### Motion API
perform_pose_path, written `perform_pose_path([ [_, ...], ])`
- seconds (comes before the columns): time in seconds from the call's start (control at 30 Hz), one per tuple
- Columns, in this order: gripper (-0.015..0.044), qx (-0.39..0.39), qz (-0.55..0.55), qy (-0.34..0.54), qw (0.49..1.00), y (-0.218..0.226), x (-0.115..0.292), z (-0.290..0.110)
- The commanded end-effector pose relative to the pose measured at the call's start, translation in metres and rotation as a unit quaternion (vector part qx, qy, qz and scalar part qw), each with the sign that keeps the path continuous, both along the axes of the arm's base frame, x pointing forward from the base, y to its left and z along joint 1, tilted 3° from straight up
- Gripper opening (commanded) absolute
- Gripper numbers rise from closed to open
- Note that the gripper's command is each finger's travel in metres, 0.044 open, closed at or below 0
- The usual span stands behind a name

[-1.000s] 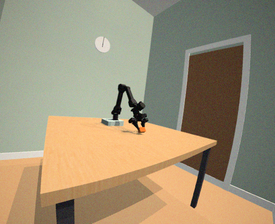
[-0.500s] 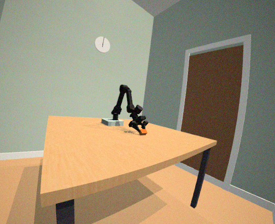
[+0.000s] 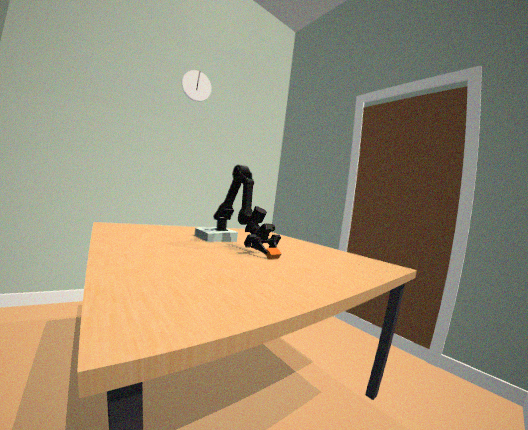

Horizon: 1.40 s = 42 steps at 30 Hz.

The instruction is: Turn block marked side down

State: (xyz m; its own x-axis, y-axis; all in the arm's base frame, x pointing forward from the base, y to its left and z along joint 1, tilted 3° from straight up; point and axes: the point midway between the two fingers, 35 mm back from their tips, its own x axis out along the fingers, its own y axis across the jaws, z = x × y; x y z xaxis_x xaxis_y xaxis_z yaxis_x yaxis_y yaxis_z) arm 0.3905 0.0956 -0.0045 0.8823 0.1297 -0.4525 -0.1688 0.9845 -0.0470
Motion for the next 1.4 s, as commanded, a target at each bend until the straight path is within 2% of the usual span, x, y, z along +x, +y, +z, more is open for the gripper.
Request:
perform_pose_path([
  [0.0,0.0,0.0,0.001,-0.026,1.0,-0.0032,-0.0084,-0.0008],
  [0.7,0.0,0.002,0.001,-0.042,0.999,-0.0034,-0.0101,0.0031],
  [1.23,0.042,0.002,0.001,-0.042,0.999,-0.0034,-0.0101,0.0031],
  [1.27,0.044,0.002,0.001,-0.042,0.999,-0.0034,-0.0101,0.0031],
  [1.37,0.044,0.002,0.001,-0.042,0.999,-0.0034,-0.0101,0.0031],
])
